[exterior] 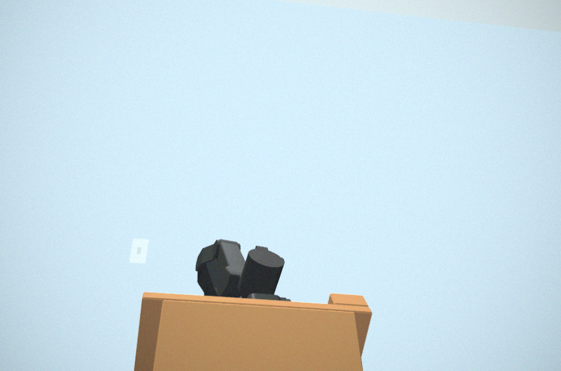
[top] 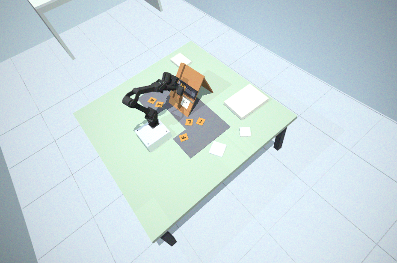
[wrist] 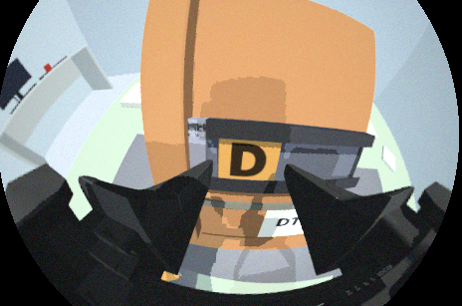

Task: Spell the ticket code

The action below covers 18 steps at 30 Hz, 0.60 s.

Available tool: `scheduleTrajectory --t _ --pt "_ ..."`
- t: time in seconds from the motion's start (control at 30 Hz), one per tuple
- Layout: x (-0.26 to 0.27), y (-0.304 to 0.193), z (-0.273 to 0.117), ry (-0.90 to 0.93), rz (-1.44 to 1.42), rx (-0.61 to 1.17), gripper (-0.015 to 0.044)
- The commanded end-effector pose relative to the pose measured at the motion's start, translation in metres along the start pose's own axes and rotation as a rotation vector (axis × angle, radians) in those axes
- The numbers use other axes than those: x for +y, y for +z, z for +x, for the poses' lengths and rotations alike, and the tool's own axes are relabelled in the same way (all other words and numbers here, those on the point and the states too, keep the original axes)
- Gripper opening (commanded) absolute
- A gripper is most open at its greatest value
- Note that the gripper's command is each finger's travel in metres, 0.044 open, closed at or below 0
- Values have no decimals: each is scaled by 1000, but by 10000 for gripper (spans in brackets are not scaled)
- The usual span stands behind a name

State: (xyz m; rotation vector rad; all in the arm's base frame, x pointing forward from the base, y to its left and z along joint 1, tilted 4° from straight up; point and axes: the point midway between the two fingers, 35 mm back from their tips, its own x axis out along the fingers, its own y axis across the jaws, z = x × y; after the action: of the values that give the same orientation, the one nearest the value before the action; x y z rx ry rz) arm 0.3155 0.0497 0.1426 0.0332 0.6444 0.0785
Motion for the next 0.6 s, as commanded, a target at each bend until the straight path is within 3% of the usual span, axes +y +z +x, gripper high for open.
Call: scheduleTrajectory --t 0.0,0.57 --pt "0 0 -3 -2 6 -3 295" --pt "1 -1 -13 -2 7 -2 295"
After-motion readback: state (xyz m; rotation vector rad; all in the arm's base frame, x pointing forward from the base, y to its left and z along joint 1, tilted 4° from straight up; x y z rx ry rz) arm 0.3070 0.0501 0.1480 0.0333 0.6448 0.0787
